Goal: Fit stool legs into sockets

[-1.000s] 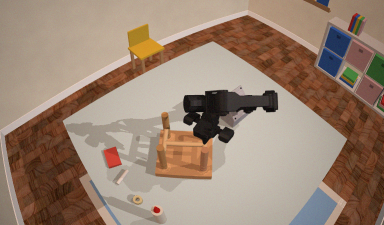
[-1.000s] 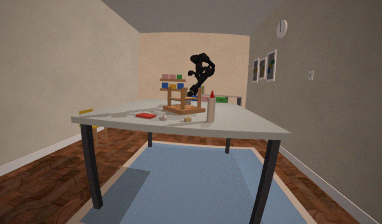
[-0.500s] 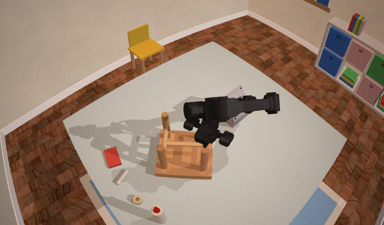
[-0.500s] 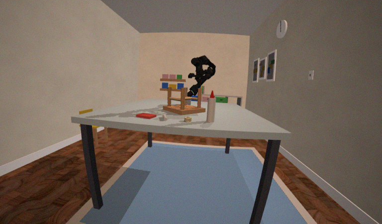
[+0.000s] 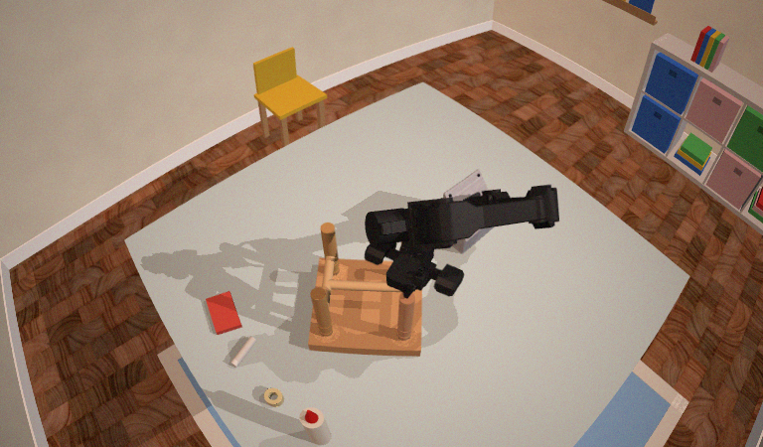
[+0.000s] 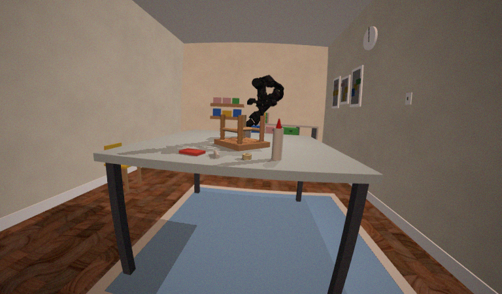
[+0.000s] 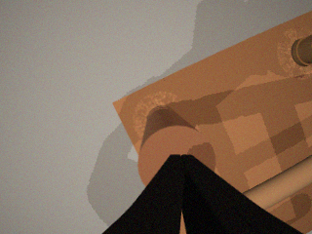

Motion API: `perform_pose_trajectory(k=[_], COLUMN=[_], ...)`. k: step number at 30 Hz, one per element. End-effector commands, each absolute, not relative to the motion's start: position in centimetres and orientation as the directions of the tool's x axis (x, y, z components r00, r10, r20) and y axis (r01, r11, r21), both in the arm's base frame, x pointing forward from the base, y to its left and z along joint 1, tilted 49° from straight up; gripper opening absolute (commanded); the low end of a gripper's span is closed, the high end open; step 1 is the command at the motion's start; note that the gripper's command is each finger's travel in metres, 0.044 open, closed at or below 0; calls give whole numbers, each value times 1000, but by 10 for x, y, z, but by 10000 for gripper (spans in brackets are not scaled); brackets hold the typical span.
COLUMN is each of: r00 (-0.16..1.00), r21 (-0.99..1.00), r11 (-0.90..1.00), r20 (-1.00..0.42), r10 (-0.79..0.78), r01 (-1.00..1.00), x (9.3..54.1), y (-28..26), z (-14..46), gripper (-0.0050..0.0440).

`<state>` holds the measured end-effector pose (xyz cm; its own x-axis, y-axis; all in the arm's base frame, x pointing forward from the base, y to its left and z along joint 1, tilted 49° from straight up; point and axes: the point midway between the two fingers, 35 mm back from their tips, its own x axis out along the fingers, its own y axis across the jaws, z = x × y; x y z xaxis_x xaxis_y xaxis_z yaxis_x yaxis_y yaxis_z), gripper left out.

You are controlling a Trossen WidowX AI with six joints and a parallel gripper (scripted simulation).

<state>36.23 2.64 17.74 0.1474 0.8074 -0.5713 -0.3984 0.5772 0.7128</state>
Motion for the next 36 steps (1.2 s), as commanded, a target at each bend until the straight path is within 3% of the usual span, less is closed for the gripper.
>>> perform_pose_trajectory(k=[1, 36], r00=[141, 141], r21=[717, 717], r11=[575, 575], r20=[-571, -571], r10=[809, 809], r01=[-395, -395], x=[361, 359], y=[30, 47], z=[175, 160], gripper=[0, 0])
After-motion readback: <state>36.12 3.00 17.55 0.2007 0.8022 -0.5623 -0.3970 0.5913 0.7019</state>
